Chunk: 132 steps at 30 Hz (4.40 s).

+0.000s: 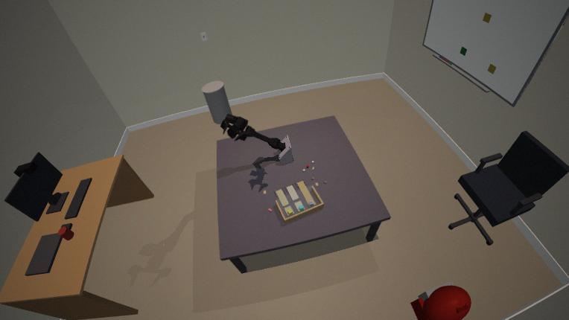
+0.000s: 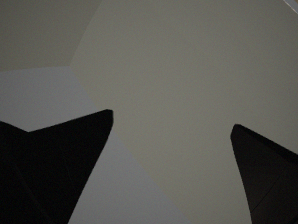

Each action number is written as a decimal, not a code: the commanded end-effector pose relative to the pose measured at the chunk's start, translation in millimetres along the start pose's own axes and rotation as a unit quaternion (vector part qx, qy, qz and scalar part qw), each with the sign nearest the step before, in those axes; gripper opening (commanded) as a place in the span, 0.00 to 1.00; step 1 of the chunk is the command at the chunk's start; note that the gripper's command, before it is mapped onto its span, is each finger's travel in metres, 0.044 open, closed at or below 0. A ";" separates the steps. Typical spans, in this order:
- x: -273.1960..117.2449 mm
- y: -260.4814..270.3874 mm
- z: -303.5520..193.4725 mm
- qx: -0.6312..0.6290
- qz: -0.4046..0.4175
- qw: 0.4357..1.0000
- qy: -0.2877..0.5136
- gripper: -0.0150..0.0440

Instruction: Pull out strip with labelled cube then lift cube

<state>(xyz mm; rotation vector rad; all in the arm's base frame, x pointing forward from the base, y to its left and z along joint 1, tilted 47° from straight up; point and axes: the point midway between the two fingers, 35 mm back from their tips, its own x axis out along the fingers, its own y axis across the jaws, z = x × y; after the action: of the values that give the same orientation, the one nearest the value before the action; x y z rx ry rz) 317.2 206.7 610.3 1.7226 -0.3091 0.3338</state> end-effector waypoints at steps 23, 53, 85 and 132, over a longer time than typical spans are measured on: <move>-76.8 -319.7 37.7 -0.643 -0.228 0.722 0.115 0.93; -229.0 -468.3 180.5 -0.884 -0.291 0.222 0.292 0.93; -233.8 -602.9 220.4 -0.655 -0.630 0.005 0.418 0.25; -240.8 -637.8 276.7 -0.655 -0.630 0.004 0.417 0.25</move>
<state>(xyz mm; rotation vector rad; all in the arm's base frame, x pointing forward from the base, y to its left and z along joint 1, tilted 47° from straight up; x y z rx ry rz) 356.4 54.3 -103.3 -0.8647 1.4563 -0.3855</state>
